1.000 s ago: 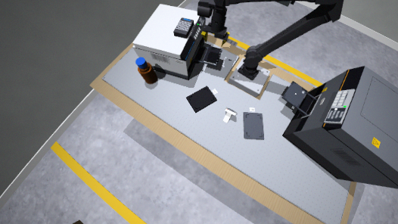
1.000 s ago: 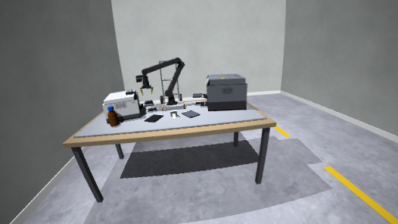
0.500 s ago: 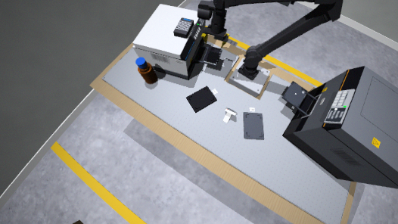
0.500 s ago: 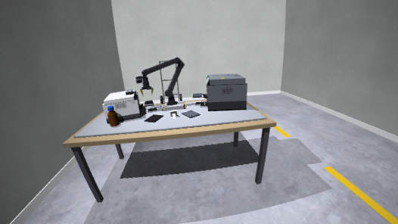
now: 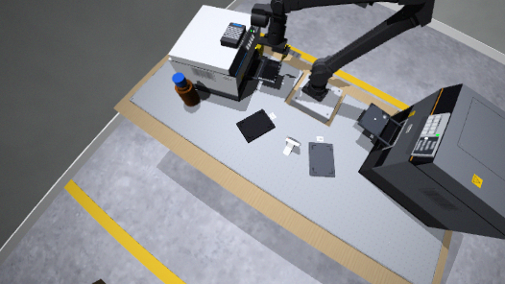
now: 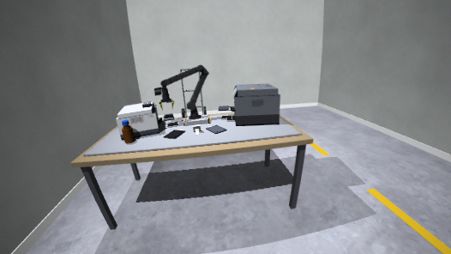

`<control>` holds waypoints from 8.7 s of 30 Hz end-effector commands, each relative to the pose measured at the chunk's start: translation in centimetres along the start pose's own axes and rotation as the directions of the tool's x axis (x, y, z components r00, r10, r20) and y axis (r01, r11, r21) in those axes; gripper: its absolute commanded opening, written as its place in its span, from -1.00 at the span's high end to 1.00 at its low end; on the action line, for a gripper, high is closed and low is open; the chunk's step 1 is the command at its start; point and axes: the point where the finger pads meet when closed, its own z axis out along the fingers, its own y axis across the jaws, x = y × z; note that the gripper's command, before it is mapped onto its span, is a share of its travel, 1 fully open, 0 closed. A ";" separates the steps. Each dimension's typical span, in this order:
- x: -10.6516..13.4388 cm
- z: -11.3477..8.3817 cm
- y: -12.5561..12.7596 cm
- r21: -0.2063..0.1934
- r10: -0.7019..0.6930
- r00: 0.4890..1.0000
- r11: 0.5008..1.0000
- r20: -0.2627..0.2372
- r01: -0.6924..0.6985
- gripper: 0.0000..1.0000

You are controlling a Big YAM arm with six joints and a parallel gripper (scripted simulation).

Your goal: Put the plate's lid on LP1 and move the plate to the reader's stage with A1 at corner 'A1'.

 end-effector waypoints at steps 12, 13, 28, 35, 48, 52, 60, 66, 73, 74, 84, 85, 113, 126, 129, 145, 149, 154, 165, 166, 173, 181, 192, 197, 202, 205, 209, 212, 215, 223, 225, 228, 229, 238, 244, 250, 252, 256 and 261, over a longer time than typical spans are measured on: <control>-0.3 -1.8 2.2 -0.067 -0.003 1.000 0.998 -0.003 0.003 -1.00; -0.3 -1.8 2.3 -0.067 -0.003 1.000 0.998 -0.003 0.003 -1.00; -0.2 0.6 0.2 -0.006 -0.006 1.000 1.000 -0.002 0.005 -1.00; -0.2 0.5 0.5 -0.025 -0.004 1.000 1.000 -0.003 0.004 -1.00; -0.2 2.3 0.0 0.013 -0.006 1.000 1.000 -0.003 0.006 -1.00; -0.2 1.5 0.7 -0.016 -0.005 1.000 1.000 -0.004 0.005 -1.00; -0.3 0.1 1.0 -0.038 -0.005 1.000 0.999 -0.005 0.004 -1.00; -0.3 0.2 1.6 -0.061 -0.003 1.000 0.998 -0.005 0.003 -1.00; -0.2 1.7 0.8 -0.027 -0.004 1.000 1.000 -0.004 0.004 -1.00; -0.2 2.0 0.6 -0.019 -0.005 1.000 1.000 -0.004 0.005 -1.00; -0.2 2.9 0.1 0.013 -0.007 1.000 1.000 -0.003 0.007 -1.00; -0.2 2.7 0.3 0.006 -0.006 1.000 1.000 -0.003 0.006 -1.00; -0.2 3.1 0.6 -0.017 -0.005 1.000 1.000 -0.003 0.005 -1.00; -0.3 4.1 0.0 -0.002 -0.006 1.000 1.000 -0.002 0.006 -1.00; -0.3 4.5 -0.2 0.011 -0.006 1.000 1.000 -0.002 0.007 -1.00; -0.3 5.3 0.2 0.003 -0.006 1.000 1.000 -0.001 0.006 -1.00; -0.3 5.9 0.1 0.005 -0.006 1.000 1.000 -0.001 0.006 -1.00; -0.3 5.8 0.3 -0.002 -0.006 1.000 1.000 -0.001 0.006 -1.00; -0.3 3.8 1.1 -0.037 -0.004 1.000 0.999 -0.002 0.004 -1.00; -0.3 3.7 1.3 -0.042 -0.004 1.000 0.999 -0.002 0.004 -1.00; -0.3 3.9 2.4 -0.065 -0.003 1.000 0.998 -0.002 0.003 -1.00; -0.3 4.7 2.2 -0.042 -0.004 1.000 0.999 -0.001 0.004 -1.00; -0.3 5.8 0.2 -0.018 -0.005 1.000 1.000 0.000 0.005 -1.00; -0.3 6.0 0.1 -0.017 -0.005 1.000 1.000 0.000 0.005 -1.00; -0.3 6.0 0.7 -0.026 -0.004 1.000 1.000 0.000 0.004 -1.00; -0.3 6.6 0.4 -0.009 -0.005 1.000 1.000 0.000 0.005 -1.00; -0.3 7.1 -0.1 0.008 -0.006 1.000 1.000 0.001 0.006 -1.00; -0.3 7.1 -0.1 0.009 -0.006 1.000 1.000 0.001 0.006 -1.00; -0.3 6.8 0.6 -0.007 -0.005 1.000 1.000 0.001 0.005 -1.00; -0.3 7.7 -0.1 0.011 -0.006 1.000 1.000 0.001 0.006 -1.00; -0.3 7.7 0.1 0.005 -0.006 1.000 1.000 0.001 0.006 -1.00; -0.4 7.4 0.6 -0.010 -0.005 1.000 1.000 0.001 0.005 -1.00; -0.4 7.4 0.6 -0.010 -0.005 1.000 1.000 0.001 0.005 -1.00; -0.4 6.6 0.1 -0.007 -0.006 1.000 1.000 0.001 0.006 -1.00; -0.4 6.5 0.1 -0.014 -0.005 1.000 1.000 0.001 0.005 -1.00; -0.4 6.4 0.2 -0.017 -0.005 1.000 1.000 0.001 0.005 -1.00; -0.4 6.4 0.2 -0.017 -0.005 1.000 1.000 0.001 0.005 -1.00; -0.4 6.4 0.2 -0.017 -0.005 1.000 1.000 0.002 0.005 -1.00; -0.4 6.4 0.2 -0.017 -0.005 1.000 1.000 0.002 0.005 -0.71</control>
